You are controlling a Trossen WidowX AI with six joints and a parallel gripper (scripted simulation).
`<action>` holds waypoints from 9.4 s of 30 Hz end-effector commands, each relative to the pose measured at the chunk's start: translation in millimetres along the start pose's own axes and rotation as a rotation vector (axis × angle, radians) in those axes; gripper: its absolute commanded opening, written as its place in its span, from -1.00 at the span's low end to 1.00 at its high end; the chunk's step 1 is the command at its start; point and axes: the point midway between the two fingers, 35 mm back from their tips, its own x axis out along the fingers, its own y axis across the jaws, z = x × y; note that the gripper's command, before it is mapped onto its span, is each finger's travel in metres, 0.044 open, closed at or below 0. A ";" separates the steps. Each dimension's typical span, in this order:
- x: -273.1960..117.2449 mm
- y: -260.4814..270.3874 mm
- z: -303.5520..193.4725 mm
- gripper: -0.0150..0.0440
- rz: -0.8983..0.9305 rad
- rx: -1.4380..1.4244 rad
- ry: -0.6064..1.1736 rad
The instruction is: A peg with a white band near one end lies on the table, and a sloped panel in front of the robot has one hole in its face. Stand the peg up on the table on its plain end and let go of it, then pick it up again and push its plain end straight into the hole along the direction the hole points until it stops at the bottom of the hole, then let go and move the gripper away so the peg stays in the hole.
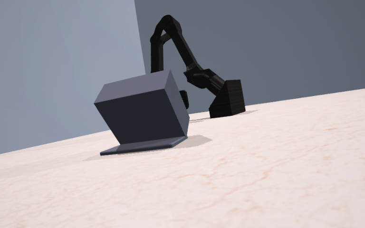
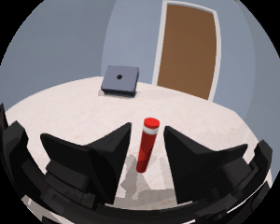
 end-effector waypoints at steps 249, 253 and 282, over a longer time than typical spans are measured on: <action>88.4 32.0 82.9 -0.49 0.097 -0.079 1.214; 93.9 35.0 83.3 -0.49 0.101 -0.090 1.191; 130.2 55.8 89.3 -0.49 0.122 -0.172 1.019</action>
